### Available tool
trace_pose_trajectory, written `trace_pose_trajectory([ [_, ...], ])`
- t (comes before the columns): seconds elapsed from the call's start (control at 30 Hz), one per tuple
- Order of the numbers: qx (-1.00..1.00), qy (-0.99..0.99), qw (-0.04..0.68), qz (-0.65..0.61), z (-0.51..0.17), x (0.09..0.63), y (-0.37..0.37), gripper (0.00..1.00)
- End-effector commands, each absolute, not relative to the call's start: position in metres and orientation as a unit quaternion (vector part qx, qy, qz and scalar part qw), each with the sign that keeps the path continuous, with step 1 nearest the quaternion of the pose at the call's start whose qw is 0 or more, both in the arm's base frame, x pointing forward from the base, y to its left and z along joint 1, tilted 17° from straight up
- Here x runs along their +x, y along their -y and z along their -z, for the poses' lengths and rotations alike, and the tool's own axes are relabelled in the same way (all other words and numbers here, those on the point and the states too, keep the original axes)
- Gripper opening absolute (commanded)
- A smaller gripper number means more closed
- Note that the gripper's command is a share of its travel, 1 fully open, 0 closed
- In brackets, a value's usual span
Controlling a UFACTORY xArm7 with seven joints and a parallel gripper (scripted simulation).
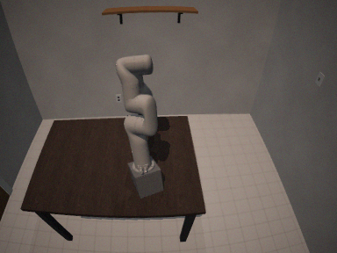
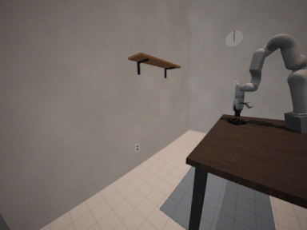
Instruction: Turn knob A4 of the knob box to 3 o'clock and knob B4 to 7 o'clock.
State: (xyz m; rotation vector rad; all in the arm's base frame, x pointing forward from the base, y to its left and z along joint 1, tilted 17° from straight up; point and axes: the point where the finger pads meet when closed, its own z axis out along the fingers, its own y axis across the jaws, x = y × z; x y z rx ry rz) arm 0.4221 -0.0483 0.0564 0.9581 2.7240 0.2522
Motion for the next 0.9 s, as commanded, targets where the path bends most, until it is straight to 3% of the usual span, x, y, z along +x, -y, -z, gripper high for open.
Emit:
trace_pose_trajectory([
  [0.0, 0.328, -0.933, 0.123, -0.086, -0.0532, 0.4244, 0.0486, 0.19],
  [0.87, 0.328, -0.933, 0.123, -0.086, -0.0461, 0.4265, 0.048, 0.19],
])
